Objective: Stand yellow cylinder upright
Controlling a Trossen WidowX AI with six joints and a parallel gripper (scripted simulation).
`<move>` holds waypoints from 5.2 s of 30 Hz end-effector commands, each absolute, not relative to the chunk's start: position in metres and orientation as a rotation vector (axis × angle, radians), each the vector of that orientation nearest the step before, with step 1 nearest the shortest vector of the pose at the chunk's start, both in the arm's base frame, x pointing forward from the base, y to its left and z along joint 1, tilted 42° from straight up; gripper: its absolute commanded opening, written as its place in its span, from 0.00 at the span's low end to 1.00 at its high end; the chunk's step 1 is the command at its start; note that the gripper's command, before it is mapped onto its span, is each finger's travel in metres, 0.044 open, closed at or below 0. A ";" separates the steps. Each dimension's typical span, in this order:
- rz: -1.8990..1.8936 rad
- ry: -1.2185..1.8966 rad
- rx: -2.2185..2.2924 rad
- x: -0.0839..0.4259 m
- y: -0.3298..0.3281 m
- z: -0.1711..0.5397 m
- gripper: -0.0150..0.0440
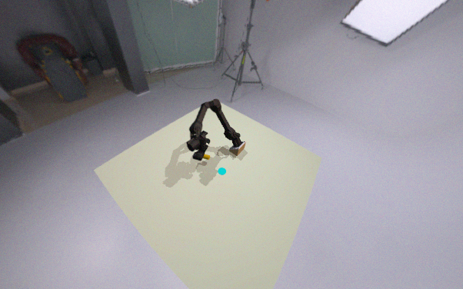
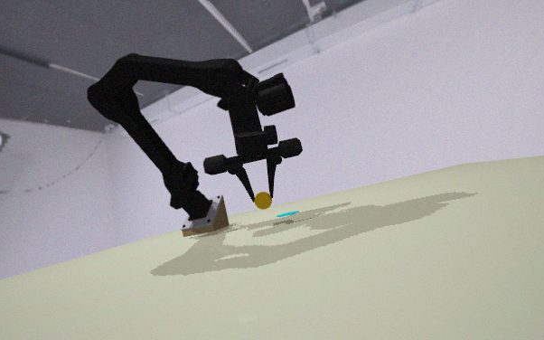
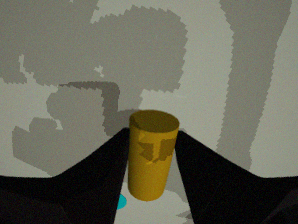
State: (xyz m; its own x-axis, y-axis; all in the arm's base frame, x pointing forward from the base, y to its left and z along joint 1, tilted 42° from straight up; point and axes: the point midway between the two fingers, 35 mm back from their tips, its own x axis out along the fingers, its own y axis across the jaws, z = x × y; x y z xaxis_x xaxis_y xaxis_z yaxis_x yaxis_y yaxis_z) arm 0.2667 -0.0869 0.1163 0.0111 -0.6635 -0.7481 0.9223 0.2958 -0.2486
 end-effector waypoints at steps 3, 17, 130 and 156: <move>-1.275 0.915 0.360 0.268 -0.073 0.131 0.43; -1.278 0.913 0.356 0.263 -0.044 0.165 0.43; 0.581 1.723 -1.205 0.237 0.093 0.057 0.43; 0.715 1.663 -1.040 0.231 0.087 0.050 0.43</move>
State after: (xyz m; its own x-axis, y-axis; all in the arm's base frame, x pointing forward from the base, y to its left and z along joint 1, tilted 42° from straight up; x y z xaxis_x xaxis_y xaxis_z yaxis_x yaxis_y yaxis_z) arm 0.2324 0.0875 0.0500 -0.1239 -0.3229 -0.9383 -0.8918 0.4509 -0.0374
